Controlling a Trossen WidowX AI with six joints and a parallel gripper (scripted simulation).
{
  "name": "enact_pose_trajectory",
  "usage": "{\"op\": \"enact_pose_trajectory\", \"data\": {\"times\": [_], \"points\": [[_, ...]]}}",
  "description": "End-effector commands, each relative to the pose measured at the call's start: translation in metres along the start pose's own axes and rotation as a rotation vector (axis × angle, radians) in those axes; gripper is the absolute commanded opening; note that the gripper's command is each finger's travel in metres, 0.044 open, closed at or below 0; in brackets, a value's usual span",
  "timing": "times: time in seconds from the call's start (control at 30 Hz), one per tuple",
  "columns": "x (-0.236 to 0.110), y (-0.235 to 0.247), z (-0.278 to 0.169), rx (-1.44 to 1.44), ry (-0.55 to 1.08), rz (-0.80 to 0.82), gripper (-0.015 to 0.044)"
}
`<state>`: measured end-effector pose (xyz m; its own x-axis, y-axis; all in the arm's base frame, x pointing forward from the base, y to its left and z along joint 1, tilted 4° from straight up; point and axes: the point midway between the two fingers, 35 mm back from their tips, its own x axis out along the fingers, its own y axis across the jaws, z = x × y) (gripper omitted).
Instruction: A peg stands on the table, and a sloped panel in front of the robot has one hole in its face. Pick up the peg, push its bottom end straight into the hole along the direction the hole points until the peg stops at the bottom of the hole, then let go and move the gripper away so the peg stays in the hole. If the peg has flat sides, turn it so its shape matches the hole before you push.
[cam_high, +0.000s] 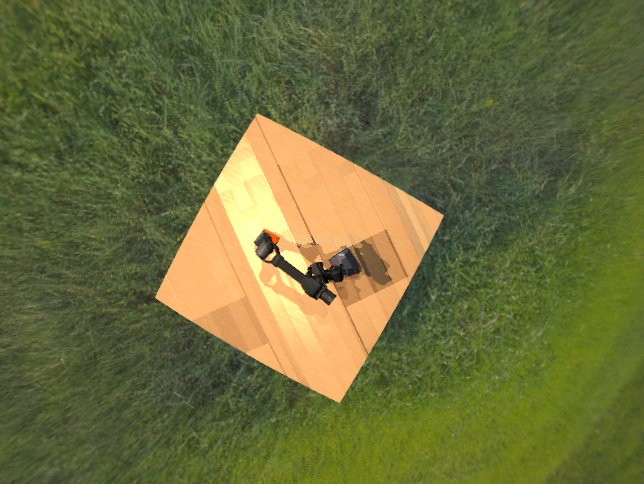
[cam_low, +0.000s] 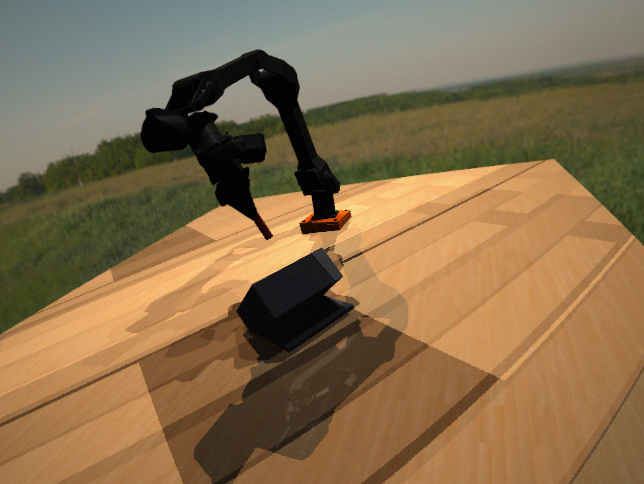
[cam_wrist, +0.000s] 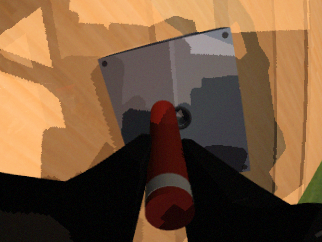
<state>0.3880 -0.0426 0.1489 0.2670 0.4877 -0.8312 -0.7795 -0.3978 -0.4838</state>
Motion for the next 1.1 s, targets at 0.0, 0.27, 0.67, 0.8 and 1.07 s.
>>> {"op": "enact_pose_trajectory", "data": {"times": [0.0, 0.27, 0.67, 0.8, 1.07], "points": [[-0.004, -0.001, -0.005, 0.026, 0.001, -0.028, 0.0], [-0.012, 0.0, -0.016, 0.081, -0.001, -0.075, 0.0], [0.006, -0.003, -0.021, 0.102, -0.001, -0.094, 0.0], [0.013, -0.005, -0.023, 0.111, -0.002, -0.102, 0.0], [0.028, -0.006, -0.026, 0.129, -0.004, -0.119, 0.0]]}}
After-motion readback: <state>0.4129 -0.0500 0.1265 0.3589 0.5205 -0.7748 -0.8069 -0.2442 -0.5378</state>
